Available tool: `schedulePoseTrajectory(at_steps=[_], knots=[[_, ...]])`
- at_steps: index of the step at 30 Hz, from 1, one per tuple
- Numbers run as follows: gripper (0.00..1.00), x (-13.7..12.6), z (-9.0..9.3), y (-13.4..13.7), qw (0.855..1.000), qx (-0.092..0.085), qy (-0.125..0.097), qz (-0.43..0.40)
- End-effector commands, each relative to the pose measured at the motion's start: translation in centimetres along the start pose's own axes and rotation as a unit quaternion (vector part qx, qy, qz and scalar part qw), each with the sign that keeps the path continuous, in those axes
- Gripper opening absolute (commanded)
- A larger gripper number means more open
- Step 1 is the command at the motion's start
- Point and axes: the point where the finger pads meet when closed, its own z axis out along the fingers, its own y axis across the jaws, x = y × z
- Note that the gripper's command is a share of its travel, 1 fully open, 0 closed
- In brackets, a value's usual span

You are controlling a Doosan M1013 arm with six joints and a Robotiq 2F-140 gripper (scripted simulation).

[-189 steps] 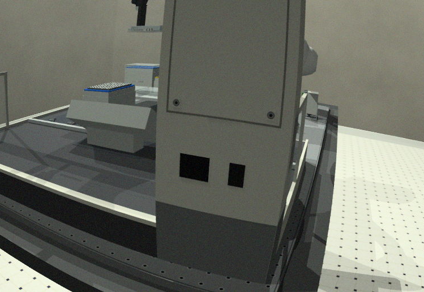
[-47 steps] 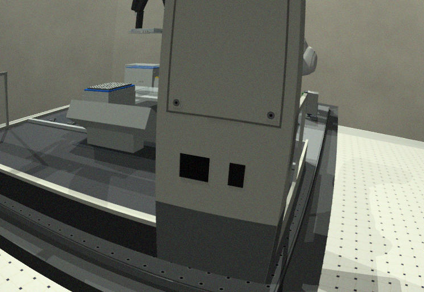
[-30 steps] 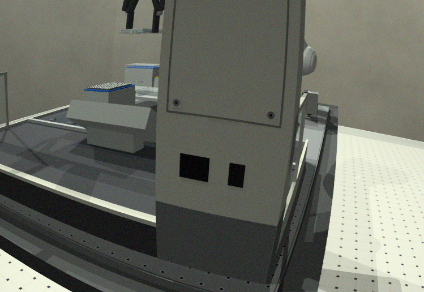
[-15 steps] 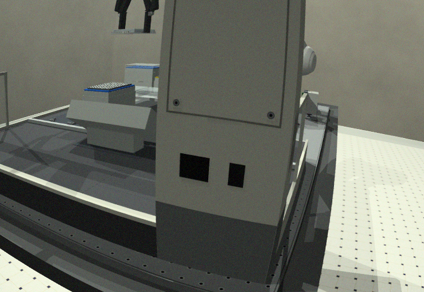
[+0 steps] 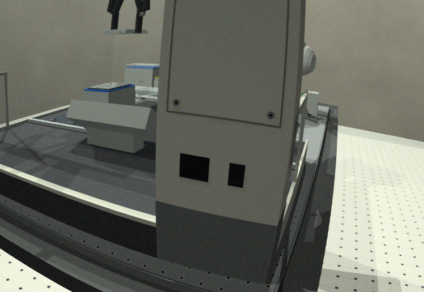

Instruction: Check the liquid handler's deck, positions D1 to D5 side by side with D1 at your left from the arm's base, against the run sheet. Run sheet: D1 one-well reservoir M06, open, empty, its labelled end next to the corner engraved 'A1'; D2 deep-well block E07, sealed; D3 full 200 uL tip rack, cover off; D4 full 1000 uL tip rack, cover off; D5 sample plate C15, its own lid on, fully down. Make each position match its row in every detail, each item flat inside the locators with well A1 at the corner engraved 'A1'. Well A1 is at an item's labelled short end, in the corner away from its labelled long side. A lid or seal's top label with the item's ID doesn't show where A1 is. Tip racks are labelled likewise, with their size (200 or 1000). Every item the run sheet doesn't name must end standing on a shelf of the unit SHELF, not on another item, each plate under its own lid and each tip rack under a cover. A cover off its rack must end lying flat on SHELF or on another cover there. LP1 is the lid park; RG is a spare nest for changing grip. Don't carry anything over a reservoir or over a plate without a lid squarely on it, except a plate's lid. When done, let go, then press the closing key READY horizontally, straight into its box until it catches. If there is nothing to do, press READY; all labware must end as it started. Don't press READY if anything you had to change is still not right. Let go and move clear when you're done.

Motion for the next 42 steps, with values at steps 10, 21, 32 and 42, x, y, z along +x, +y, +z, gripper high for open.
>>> schedulePoseTrajectory(at_steps=[10,21,32,42], knots=[[0.10,0.0,-0.1,2.2,1.000,0.000,0.001,0.000],[0.10,-0.1,-0.1,4.5,1.000,0.000,0.001,0.000],[0.10,2.2,-0.1,4.6,1.000,0.000,0.001,0.000],[0.10,4.1,-0.1,4.6,1.000,0.000,0.001,0.000]])
